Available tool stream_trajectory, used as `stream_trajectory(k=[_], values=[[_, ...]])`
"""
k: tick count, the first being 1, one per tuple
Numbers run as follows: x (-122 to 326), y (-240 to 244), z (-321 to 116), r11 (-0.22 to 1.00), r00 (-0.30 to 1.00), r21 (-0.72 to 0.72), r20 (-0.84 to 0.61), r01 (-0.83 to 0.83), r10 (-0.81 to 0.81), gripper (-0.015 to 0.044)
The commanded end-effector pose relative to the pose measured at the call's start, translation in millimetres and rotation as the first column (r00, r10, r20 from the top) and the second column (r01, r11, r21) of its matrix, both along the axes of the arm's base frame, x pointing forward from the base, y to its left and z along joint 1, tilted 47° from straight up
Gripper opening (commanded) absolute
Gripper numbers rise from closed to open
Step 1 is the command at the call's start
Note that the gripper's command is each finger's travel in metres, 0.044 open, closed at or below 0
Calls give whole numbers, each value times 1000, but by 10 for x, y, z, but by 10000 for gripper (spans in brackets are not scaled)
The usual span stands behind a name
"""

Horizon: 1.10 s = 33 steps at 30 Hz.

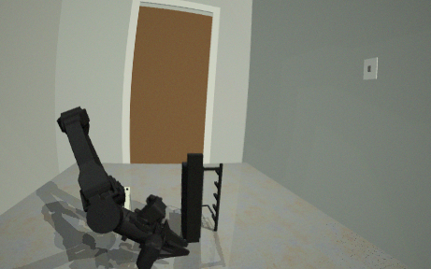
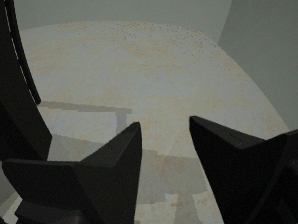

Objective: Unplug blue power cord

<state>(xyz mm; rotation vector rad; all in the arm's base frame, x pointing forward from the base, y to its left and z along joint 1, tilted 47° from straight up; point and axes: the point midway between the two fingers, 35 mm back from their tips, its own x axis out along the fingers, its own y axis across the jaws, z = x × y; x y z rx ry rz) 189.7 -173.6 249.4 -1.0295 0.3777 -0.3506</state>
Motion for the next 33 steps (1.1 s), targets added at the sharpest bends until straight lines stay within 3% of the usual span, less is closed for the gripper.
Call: stream_trajectory(k=[1,17,33], values=[[161,21,139,997,999,75,39,-17,14,160],[833,234,503,930,987,353,154,-102,50,160],[1568,765,750,776,970,600,234,-193,61,160]])
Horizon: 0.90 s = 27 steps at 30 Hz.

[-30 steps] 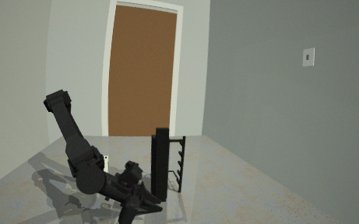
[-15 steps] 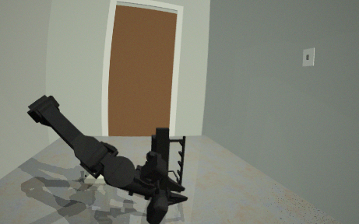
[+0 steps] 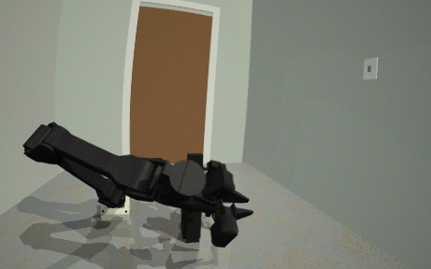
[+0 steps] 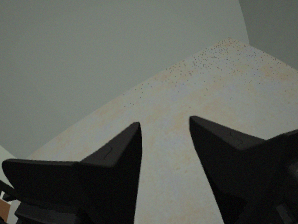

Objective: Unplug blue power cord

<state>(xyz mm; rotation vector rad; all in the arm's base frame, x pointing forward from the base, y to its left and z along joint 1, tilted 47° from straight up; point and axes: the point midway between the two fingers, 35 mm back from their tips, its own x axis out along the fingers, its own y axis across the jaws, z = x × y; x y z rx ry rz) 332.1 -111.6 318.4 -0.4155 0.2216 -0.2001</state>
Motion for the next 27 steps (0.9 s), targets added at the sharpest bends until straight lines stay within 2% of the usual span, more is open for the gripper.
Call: stream_trajectory(k=[1,18,24,27], values=[[190,202,61,997,1000,79,15,-25,24,160],[679,1655,-245,908,963,362,-84,-211,257,160],[654,2148,-527,897,926,375,-195,-235,324,160],[656,2268,-749,925,898,295,-295,-239,326,160]])
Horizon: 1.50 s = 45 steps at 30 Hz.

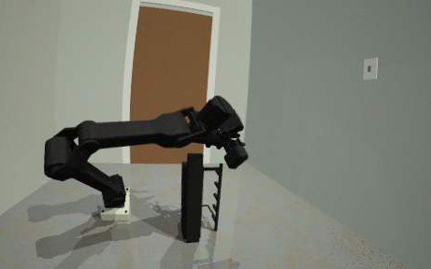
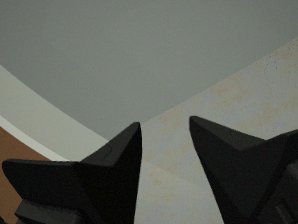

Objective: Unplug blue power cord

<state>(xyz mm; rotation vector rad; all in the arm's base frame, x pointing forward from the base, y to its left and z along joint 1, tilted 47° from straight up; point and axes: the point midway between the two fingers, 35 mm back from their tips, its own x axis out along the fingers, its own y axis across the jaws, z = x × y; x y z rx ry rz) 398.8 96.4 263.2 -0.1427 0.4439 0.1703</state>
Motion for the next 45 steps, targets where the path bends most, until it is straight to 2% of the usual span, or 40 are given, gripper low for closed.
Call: stream_trajectory(k=[1,7,10,13,17,20,22,45], values=[[-19,247,-306,990,993,-130,-106,-59,46,160],[-206,473,-1021,858,923,-443,-375,-259,86,160],[-391,356,-1441,736,838,-550,-545,-395,43,160],[-610,187,-1762,584,723,-597,-691,-550,-25,160],[-910,-104,-2019,363,534,-548,-832,-754,-148,160],[-1190,-387,-2122,152,316,-370,-902,-916,-293,160],[-1298,-500,-2127,69,215,-256,-907,-964,-362,160],[-1309,-602,-2031,59,202,-241,-907,-969,-370,160]])
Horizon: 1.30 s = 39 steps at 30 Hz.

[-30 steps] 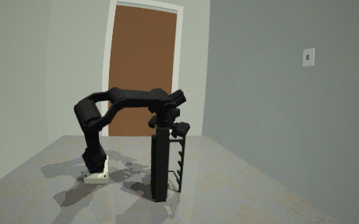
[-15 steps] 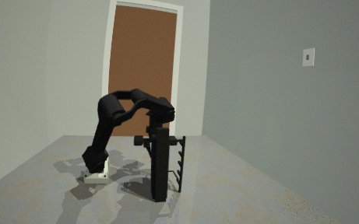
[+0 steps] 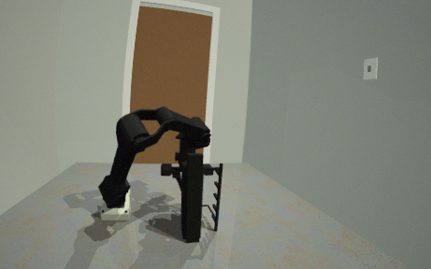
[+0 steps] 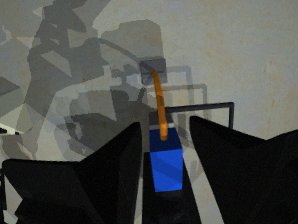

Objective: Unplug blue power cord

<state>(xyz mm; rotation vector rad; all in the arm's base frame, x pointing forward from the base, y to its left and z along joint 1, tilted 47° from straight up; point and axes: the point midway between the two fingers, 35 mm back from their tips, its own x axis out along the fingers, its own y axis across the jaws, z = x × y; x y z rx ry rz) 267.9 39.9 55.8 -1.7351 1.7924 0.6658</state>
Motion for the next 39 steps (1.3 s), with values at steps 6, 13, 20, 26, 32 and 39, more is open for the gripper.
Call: stream_trajectory(k=[6,13,20,26,32,39], values=[[-4,-106,116,1000,1000,-4,-3,-6,6,160],[-13,-186,198,1000,1000,-5,-3,-5,5,160],[-19,-227,237,1000,1000,-5,-3,-5,5,160],[-19,-271,197,1000,1000,-5,-3,-5,5,160],[-20,-314,158,1000,1000,-6,-3,-5,5,160],[-22,-295,170,1000,1000,-3,-1,1,-1,35]])
